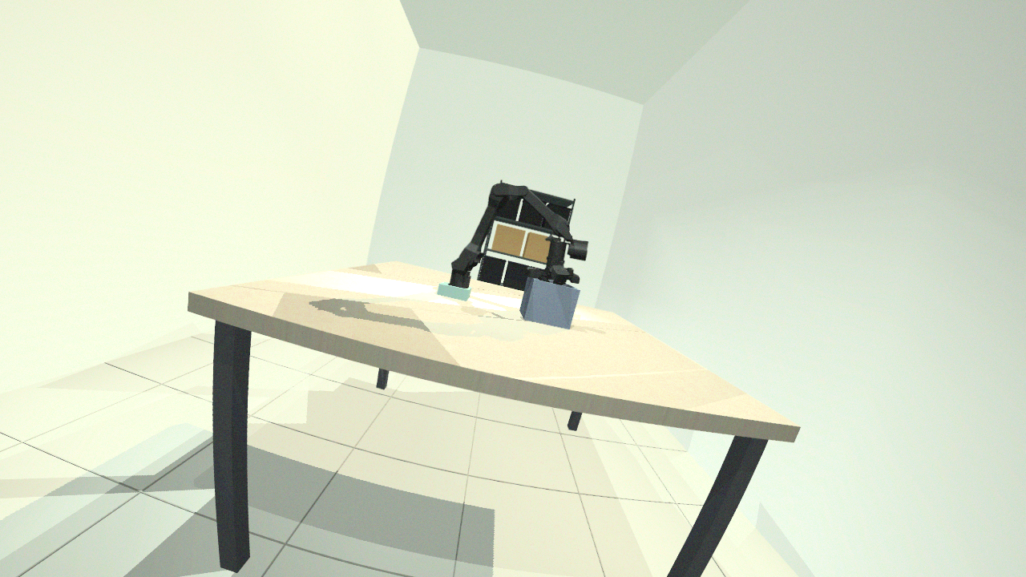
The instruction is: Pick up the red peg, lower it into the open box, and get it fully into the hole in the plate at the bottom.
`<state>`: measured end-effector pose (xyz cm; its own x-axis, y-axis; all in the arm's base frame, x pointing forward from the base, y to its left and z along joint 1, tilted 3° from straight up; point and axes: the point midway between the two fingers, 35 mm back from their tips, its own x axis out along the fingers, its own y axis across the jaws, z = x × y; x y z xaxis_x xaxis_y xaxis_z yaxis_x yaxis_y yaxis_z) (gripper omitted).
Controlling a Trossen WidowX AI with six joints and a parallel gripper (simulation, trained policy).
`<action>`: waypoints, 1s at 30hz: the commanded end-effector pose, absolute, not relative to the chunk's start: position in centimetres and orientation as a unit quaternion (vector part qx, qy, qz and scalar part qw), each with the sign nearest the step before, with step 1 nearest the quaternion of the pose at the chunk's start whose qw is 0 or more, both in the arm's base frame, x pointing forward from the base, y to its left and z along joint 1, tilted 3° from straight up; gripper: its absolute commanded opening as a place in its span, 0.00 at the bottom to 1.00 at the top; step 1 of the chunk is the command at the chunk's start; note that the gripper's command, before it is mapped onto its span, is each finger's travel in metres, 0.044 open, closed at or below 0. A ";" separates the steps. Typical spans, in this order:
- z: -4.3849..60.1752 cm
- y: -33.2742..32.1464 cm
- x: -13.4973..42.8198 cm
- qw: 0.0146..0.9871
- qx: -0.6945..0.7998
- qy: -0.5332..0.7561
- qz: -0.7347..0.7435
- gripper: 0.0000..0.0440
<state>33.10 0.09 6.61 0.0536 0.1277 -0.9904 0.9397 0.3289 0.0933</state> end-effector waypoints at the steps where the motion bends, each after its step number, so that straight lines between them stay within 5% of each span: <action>1: 6.7 0.7 33.1 0.560 0.456 0.596 -0.351 0.22; 12: 6.9 2.4 32.2 0.523 0.473 0.621 -0.341 0.11; 23: 6.7 3.6 31.6 0.508 0.474 0.634 -0.341 0.19; 30: 7.0 4.1 31.0 0.496 0.472 0.641 -0.347 0.15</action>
